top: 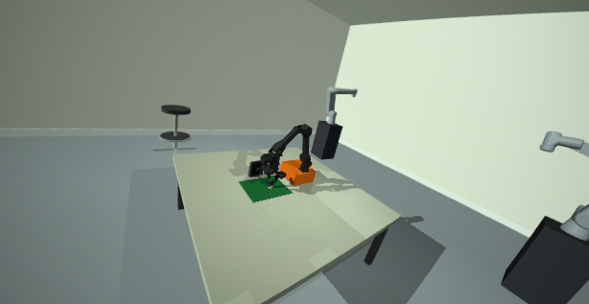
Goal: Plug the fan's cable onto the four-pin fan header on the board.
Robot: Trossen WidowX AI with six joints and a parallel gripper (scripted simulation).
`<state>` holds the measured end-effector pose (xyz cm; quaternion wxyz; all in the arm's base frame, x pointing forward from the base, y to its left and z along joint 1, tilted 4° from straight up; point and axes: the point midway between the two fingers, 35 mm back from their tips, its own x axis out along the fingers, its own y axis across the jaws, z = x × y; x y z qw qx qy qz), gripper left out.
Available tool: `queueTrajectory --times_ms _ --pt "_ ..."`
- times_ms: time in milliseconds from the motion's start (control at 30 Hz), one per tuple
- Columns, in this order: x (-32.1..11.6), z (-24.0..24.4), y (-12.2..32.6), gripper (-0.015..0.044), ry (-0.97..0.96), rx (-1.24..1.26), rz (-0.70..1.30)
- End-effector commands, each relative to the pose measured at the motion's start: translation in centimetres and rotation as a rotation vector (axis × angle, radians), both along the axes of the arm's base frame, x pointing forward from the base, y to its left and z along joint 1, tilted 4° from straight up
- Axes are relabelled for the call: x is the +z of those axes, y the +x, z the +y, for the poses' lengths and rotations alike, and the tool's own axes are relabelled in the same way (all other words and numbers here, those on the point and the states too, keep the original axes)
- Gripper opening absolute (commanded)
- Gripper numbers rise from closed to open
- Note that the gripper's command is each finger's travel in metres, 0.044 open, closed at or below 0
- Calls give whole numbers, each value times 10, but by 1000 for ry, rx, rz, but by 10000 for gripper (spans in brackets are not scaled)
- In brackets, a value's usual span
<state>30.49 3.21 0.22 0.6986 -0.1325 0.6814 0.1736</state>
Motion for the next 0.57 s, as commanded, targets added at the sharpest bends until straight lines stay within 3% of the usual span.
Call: queueTrajectory --times_ms 0,200,533 --pt "25 -1 3 260 7 5 -23" --pt "26 2 9 260 7 5 -24" --pt "35 45 99 260 11 5 -31"
